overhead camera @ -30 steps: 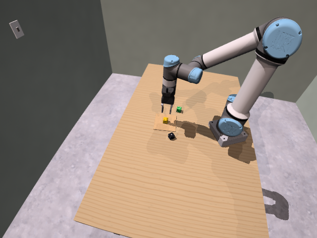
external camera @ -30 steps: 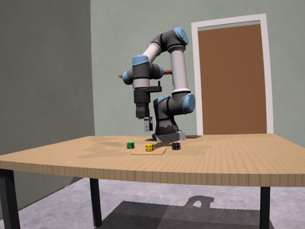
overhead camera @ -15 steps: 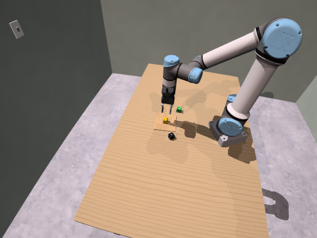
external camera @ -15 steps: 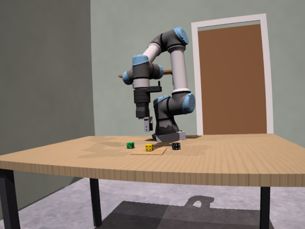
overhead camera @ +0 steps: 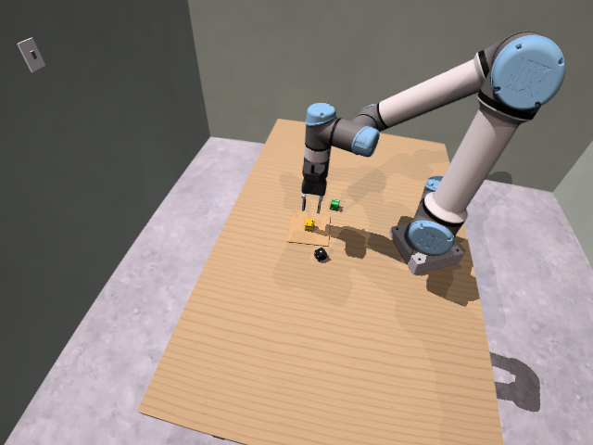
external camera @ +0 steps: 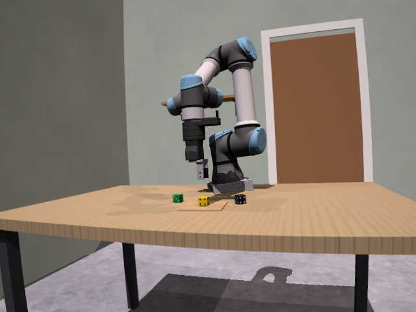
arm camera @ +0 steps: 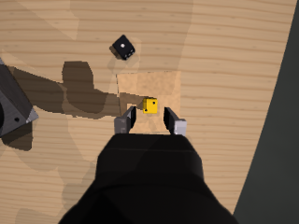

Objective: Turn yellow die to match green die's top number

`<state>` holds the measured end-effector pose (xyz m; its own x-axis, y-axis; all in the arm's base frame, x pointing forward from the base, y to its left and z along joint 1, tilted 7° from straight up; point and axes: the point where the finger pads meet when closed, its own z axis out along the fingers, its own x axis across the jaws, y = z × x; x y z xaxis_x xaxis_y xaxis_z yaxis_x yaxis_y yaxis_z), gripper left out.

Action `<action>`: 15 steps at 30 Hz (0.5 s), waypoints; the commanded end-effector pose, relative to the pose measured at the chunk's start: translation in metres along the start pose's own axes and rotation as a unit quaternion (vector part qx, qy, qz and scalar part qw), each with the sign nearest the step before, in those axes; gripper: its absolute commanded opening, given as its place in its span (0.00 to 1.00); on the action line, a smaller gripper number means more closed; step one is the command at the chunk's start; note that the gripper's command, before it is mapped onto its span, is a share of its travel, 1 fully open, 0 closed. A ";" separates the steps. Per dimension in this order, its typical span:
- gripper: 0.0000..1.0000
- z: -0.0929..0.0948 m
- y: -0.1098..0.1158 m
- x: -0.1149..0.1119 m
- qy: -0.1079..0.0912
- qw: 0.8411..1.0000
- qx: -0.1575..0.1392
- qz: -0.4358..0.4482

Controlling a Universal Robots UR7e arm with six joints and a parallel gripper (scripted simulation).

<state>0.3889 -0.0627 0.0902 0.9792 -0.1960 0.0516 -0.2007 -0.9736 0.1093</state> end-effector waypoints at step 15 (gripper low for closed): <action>0.87 0.012 0.000 0.000 0.001 1.000 0.000 -0.010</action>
<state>0.3891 -0.0638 0.0829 0.9829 -0.1775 0.0499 -0.1820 -0.9771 0.1099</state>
